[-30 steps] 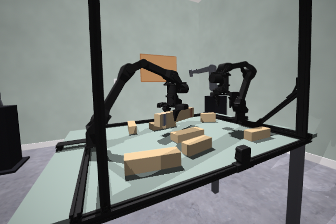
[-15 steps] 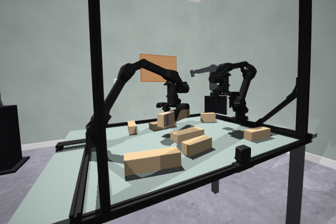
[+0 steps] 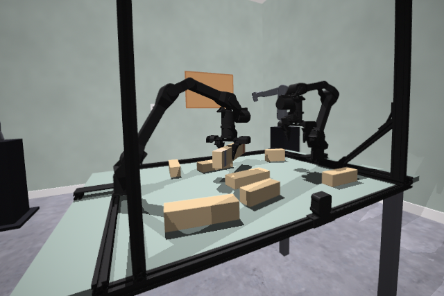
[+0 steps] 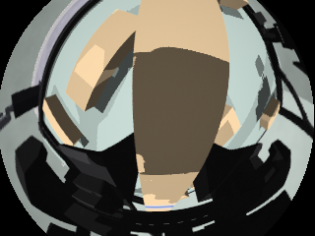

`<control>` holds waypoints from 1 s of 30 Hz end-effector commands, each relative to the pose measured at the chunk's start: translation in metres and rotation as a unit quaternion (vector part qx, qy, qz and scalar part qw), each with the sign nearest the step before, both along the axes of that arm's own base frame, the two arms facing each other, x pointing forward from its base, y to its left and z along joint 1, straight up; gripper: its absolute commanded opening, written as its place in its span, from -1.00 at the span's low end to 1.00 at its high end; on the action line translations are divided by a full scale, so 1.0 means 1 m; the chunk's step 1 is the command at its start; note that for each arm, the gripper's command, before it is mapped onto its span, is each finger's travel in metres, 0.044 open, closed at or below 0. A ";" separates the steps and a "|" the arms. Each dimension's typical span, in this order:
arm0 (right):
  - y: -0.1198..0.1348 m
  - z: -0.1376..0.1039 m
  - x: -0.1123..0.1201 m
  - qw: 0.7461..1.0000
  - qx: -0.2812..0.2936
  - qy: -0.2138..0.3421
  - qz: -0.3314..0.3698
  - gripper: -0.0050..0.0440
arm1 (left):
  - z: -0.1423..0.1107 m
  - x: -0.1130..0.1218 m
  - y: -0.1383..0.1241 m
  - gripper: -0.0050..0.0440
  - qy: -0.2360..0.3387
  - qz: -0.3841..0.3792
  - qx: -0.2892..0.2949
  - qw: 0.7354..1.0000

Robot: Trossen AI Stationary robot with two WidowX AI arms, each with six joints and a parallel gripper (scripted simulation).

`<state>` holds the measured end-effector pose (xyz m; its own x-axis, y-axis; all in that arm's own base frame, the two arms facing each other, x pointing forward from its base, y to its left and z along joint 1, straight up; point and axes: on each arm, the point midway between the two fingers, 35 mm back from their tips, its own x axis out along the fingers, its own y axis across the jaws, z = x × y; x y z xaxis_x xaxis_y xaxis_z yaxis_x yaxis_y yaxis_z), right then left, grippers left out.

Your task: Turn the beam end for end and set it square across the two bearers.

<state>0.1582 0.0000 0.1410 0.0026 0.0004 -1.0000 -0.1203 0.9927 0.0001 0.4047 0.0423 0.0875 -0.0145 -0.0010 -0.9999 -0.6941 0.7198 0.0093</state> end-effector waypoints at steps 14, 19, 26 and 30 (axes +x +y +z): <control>0.000 0.000 -0.001 1.000 0.000 0.001 -0.003 1.00 | 0.004 0.003 -0.003 -0.80 -0.007 0.082 0.001 0.997; 0.000 0.000 -0.001 1.000 0.000 0.001 -0.003 1.00 | 0.004 0.004 -0.004 -0.80 -0.007 0.110 0.001 0.994; 0.000 0.000 -0.001 1.000 0.000 0.001 -0.003 1.00 | 0.004 0.004 -0.005 -0.80 -0.007 0.149 0.002 0.989; 0.000 0.000 -0.001 1.000 0.000 0.001 -0.003 1.00 | 0.004 0.005 -0.006 -0.80 -0.007 0.166 0.002 0.986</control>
<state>0.1582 0.0000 0.1410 0.0026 0.0004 -1.0000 -0.1203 0.9927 0.0001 0.4070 0.0372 0.0897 -0.0083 -0.0012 -1.0000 -0.8800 0.4750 0.0068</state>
